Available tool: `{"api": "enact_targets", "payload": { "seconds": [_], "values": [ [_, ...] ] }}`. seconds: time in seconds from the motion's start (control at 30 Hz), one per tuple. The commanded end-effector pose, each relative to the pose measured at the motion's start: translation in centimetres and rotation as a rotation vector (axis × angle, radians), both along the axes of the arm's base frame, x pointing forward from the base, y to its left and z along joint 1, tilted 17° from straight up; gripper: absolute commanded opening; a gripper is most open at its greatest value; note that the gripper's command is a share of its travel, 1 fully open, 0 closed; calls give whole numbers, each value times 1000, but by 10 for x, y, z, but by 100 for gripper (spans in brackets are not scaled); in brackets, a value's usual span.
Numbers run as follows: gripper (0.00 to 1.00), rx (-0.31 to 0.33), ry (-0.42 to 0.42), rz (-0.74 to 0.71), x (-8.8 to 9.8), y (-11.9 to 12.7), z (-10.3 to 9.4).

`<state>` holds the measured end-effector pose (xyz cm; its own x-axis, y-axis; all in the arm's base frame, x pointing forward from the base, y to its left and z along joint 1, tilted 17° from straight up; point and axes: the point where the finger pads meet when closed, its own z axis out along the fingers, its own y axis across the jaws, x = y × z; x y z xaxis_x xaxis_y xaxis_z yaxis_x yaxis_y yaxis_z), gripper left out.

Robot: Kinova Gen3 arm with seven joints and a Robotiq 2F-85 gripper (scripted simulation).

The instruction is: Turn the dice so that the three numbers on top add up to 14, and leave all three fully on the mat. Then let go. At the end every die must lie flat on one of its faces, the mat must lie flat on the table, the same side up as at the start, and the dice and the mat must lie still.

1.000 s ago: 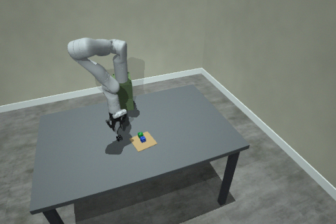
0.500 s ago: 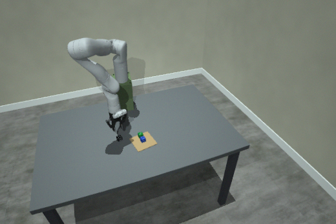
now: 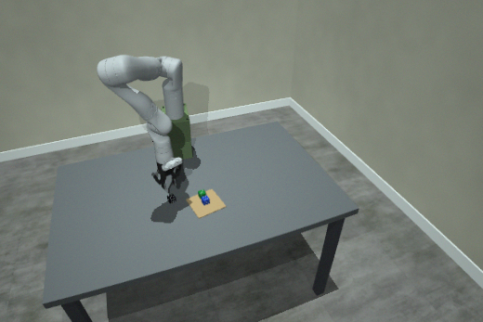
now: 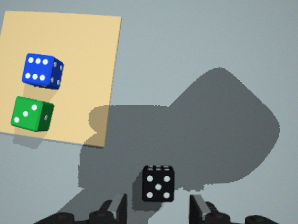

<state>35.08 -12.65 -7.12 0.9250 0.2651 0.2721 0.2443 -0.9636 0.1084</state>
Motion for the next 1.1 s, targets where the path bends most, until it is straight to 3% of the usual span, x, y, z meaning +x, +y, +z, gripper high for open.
{"api": "enact_targets", "payload": {
  "seconds": [0.0,1.07],
  "values": [
    [46,0,1,1,0,0,-2],
    [46,-1,2,1,11,-2,-39]
  ]
}}
